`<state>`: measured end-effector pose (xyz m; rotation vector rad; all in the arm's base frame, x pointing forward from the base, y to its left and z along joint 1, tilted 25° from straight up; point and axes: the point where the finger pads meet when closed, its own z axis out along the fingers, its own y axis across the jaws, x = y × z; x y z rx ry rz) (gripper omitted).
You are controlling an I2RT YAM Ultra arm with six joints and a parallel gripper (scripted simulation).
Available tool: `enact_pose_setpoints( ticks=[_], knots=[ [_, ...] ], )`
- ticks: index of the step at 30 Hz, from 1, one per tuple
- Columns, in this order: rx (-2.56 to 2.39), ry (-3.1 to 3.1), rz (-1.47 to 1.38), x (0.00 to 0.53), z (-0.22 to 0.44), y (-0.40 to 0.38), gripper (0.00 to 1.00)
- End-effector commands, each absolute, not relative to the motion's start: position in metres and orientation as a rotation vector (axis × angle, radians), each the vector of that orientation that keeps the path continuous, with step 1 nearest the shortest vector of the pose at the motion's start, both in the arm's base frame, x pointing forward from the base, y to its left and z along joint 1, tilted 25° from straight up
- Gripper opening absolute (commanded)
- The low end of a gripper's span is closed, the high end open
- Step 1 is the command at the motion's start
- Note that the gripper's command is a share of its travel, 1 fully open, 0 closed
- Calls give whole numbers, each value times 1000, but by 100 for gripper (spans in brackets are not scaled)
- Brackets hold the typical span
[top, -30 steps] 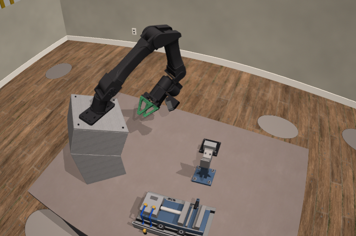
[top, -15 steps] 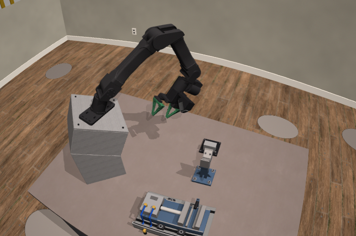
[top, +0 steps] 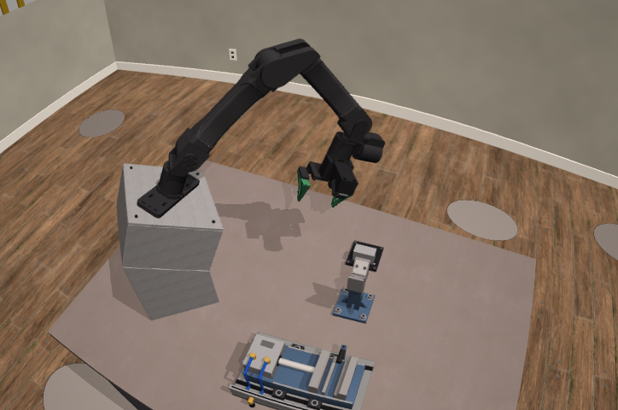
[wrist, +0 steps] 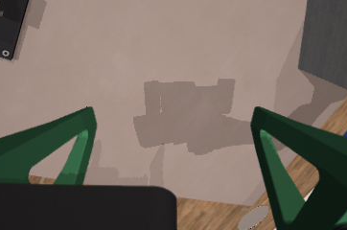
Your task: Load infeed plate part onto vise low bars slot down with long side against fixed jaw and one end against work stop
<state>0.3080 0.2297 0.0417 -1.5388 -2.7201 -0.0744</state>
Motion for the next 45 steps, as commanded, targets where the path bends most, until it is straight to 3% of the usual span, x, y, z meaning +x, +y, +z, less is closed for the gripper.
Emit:
enact_pose_setpoints(
  ticks=[1,14,26,27,45],
  knots=[
    [-1751,-2610,-311,345,76,239,100],
    [-2171,-2194,-760,430,150,210,100],
    [-2213,-2157,-714,432,143,203,100],
    [-2213,-2157,-714,432,143,203,81],
    [-2208,-2162,-714,432,143,204,81]
  ],
)
